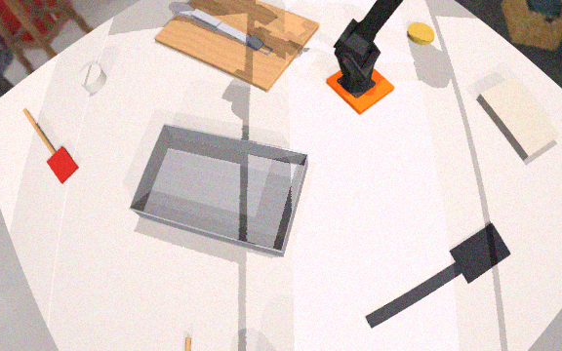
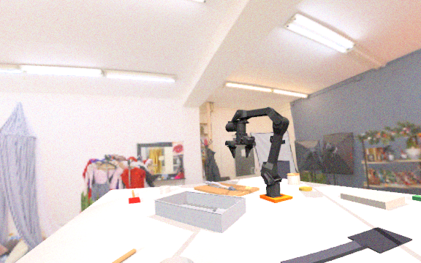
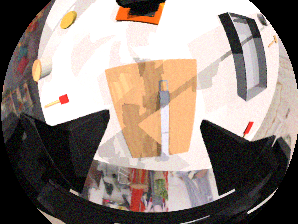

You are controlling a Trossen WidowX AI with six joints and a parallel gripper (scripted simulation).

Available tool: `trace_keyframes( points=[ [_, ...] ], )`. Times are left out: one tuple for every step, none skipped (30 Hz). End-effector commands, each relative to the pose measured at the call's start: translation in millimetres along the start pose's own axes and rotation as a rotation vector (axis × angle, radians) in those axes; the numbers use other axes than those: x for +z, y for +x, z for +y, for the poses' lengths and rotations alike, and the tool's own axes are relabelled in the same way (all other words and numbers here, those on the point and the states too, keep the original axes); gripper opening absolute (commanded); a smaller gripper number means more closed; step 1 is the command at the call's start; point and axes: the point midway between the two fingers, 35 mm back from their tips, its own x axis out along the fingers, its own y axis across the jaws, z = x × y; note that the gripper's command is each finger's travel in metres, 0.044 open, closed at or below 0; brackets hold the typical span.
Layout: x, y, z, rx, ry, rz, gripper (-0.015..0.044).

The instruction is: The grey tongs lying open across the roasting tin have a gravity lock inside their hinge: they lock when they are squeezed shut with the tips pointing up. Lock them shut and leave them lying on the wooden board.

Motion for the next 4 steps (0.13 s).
trace_keyframes(
  points=[
    [0.3,-0.7,-0.9,-0.006,0.0,-0.002,0.044],
    [0.3,-0.7,-0.9,-0.006,0.0,-0.002,0.044],
    [0.3,-0.7,-0.9,-0.006,0.0,-0.002,0.044],
    [0.3,-0.7,-0.9,-0.006,0.0,-0.002,0.044]
  ],
)
